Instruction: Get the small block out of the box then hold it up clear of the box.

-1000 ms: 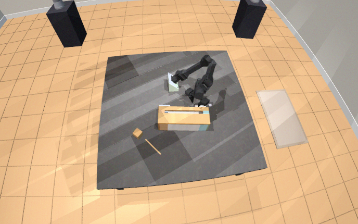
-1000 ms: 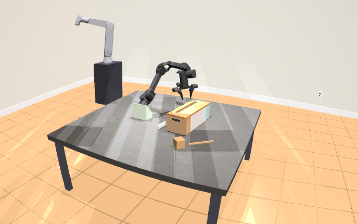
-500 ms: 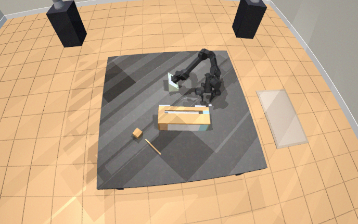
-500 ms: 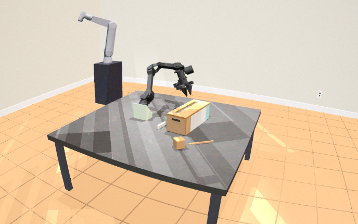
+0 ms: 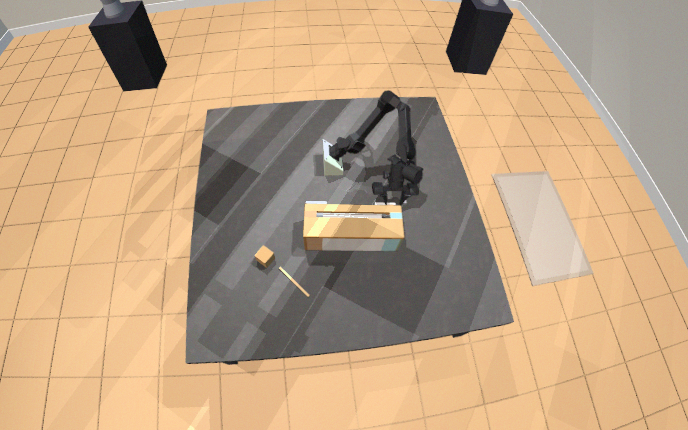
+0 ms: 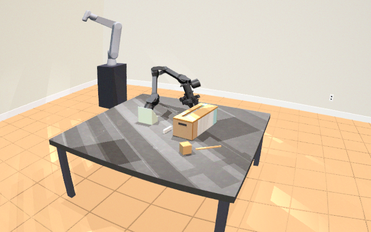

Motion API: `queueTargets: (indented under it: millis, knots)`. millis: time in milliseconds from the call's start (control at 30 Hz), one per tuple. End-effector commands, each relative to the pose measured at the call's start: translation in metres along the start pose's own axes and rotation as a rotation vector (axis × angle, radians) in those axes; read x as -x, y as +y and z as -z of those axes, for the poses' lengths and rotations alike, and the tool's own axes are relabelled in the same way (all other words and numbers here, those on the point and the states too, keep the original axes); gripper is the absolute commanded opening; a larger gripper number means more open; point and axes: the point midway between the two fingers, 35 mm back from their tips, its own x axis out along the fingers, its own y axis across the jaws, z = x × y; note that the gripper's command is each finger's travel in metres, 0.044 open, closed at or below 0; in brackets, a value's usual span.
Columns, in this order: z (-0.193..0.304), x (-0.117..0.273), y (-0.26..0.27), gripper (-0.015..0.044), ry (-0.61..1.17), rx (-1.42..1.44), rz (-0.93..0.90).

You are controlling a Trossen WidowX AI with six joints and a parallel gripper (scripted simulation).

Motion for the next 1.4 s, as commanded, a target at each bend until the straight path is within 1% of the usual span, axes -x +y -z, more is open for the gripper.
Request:
queueTargets:
  millis: [0, 1100, 1367]
  knots:
    - [-0.004, -0.008, 0.003, 0.0285, -0.006, -0.009, -0.009]
    - [-0.021, -0.056, 0.003, 0.0285, -0.005, -0.01, -0.005]
    - [-0.021, -0.056, 0.003, 0.0075, -0.005, -0.01, -0.005]
